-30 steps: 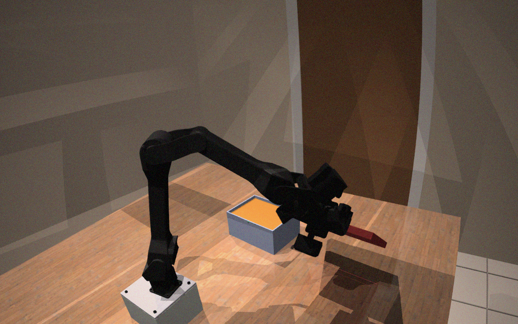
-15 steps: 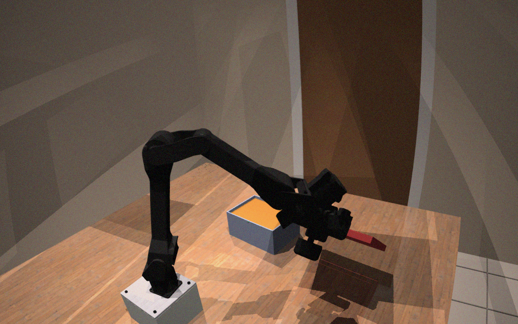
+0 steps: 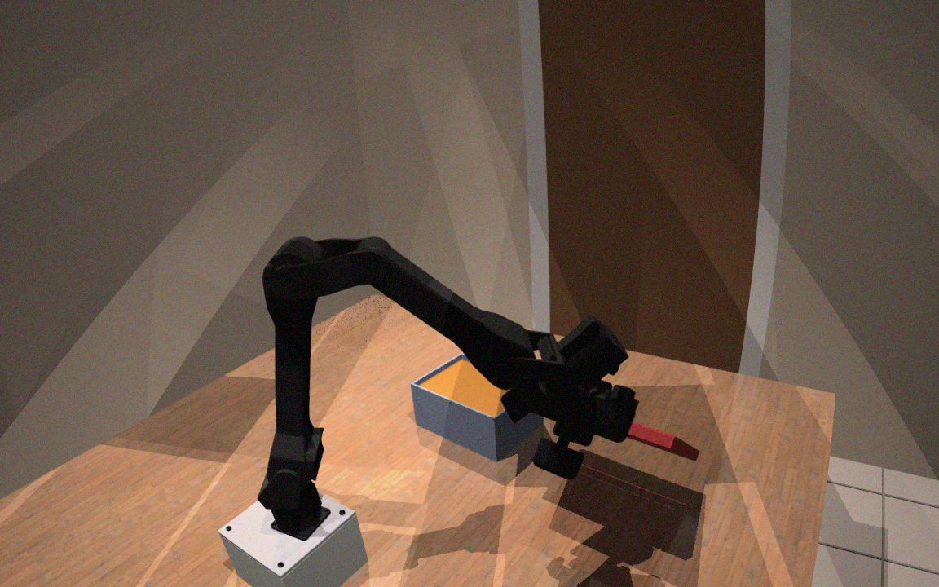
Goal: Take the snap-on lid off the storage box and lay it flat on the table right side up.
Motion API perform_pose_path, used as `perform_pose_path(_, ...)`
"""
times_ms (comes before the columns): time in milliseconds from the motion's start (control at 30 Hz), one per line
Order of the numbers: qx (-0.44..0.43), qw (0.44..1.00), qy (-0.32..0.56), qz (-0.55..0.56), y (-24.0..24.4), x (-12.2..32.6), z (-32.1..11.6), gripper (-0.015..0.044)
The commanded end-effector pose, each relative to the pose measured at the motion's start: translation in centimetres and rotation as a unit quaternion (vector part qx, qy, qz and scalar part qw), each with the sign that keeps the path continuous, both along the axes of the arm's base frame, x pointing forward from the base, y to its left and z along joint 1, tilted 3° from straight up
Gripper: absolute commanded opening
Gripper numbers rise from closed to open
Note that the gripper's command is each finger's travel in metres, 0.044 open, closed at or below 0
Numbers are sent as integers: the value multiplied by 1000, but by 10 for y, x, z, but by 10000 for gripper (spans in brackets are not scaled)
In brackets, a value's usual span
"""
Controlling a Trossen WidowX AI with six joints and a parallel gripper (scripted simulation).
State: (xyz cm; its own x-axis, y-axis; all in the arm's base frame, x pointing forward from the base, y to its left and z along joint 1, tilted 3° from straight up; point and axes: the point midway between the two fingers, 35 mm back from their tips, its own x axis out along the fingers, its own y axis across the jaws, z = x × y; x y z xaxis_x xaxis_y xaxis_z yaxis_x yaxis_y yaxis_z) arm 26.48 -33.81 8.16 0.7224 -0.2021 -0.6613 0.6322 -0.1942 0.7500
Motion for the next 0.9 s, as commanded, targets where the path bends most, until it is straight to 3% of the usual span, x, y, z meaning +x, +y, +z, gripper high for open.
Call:
perform_pose_path(0,-1,1000,-4,3,0,1,-2,0)
perform_pose_path(867,-1,1000,-4,3,0,1,-23,0)
